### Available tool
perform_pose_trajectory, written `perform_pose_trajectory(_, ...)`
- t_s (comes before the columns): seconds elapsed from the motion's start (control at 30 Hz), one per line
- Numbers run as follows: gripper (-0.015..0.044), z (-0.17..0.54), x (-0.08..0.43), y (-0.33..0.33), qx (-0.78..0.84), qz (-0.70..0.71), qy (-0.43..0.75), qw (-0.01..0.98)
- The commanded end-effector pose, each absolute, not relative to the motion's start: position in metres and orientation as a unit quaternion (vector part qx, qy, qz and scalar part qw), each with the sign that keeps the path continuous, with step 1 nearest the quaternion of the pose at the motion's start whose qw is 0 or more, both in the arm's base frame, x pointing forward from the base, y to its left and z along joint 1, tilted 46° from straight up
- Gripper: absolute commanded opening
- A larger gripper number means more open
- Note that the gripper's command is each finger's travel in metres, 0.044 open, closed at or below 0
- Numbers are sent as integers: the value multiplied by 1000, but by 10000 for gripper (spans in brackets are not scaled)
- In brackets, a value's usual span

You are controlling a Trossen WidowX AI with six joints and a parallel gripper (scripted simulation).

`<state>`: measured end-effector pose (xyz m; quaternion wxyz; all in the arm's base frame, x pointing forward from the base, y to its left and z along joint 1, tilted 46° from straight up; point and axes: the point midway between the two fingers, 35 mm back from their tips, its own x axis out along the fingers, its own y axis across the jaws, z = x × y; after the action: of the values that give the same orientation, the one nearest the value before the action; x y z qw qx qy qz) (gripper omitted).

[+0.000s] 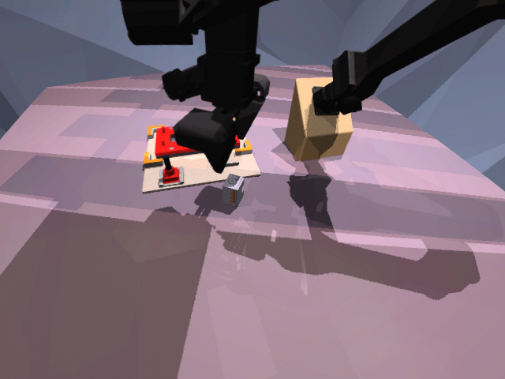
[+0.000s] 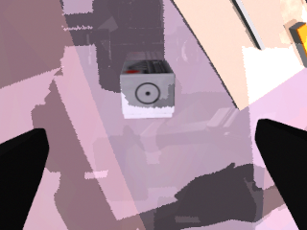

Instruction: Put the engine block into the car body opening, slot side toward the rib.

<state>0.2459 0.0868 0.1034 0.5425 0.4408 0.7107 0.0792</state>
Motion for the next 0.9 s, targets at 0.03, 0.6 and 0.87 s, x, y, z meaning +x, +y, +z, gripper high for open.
perform_pose_trajectory(0.03, 440, 84, 241, 108, 442, 80, 716, 534)
perform_pose_trajectory(0.6, 440, 66, 242, 129, 442, 79, 716, 535)
perform_pose_trajectory(0.87, 440, 57, 242, 138, 441, 79, 716, 535)
